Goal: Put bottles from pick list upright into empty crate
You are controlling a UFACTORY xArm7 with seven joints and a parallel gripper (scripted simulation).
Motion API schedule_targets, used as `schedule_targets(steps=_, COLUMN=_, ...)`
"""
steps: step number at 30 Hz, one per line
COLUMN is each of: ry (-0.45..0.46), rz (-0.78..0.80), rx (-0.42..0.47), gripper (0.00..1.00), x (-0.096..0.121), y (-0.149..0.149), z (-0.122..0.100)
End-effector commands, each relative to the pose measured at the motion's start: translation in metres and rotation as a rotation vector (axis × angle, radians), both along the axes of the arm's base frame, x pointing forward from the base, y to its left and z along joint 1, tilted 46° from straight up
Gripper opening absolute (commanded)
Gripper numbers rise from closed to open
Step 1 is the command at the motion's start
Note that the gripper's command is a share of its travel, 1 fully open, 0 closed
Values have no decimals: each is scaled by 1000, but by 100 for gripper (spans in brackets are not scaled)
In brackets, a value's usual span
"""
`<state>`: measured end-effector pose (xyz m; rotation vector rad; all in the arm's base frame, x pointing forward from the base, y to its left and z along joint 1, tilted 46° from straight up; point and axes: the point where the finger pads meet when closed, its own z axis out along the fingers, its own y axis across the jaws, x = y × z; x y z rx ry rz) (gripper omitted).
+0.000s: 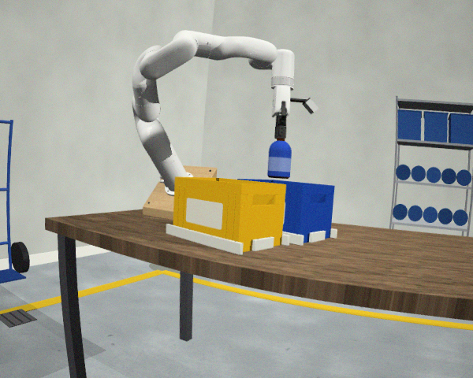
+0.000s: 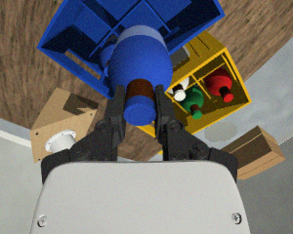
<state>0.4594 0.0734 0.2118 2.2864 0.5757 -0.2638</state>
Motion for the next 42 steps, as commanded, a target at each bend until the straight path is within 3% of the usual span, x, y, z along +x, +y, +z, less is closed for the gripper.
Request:
schedule_targets(steps=1, ry=-3, rz=4, rx=2, gripper=0, x=0, y=2, z=1)
schedule_targets(steps=42, ry=-3, rz=4, rx=2, gripper=0, x=0, y=-3, z=0)
